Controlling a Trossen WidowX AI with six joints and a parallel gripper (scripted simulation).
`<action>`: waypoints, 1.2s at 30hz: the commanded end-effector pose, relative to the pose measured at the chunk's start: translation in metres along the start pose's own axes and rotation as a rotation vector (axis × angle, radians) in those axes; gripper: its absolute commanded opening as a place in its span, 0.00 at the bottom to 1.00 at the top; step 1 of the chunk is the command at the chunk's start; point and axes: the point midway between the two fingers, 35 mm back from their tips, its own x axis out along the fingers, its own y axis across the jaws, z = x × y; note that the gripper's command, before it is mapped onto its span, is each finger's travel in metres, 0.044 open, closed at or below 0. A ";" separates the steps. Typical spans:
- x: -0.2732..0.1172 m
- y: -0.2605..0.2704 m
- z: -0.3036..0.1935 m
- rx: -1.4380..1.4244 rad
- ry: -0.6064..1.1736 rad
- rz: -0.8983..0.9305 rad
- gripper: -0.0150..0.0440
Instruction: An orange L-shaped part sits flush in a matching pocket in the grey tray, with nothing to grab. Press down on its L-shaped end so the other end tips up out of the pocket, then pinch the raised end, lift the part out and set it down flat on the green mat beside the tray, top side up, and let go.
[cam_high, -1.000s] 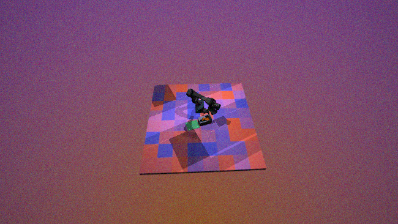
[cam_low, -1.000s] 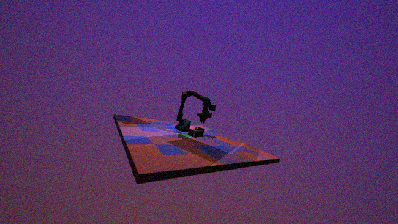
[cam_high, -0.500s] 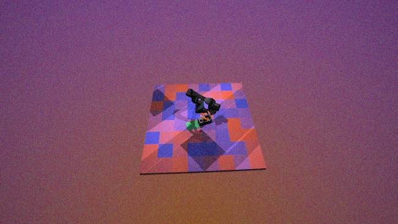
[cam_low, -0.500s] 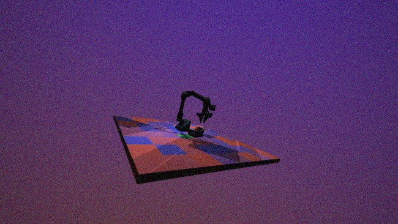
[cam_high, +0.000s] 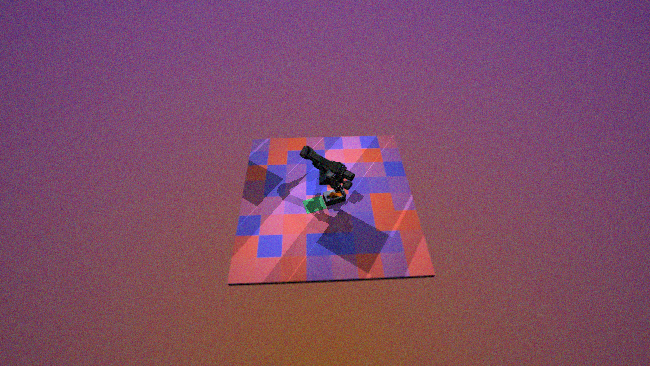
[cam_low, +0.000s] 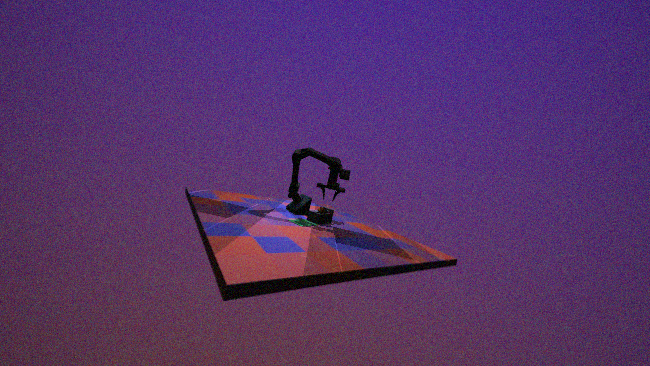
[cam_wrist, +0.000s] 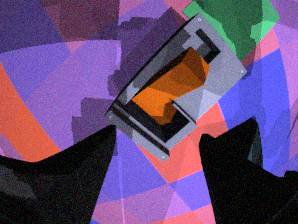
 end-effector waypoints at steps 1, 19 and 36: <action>0.002 -0.019 0.029 0.635 -0.008 -0.014 0.73; 0.020 -0.019 0.030 0.635 -0.009 -0.014 0.73; 0.048 -0.019 0.030 0.635 -0.009 -0.013 0.73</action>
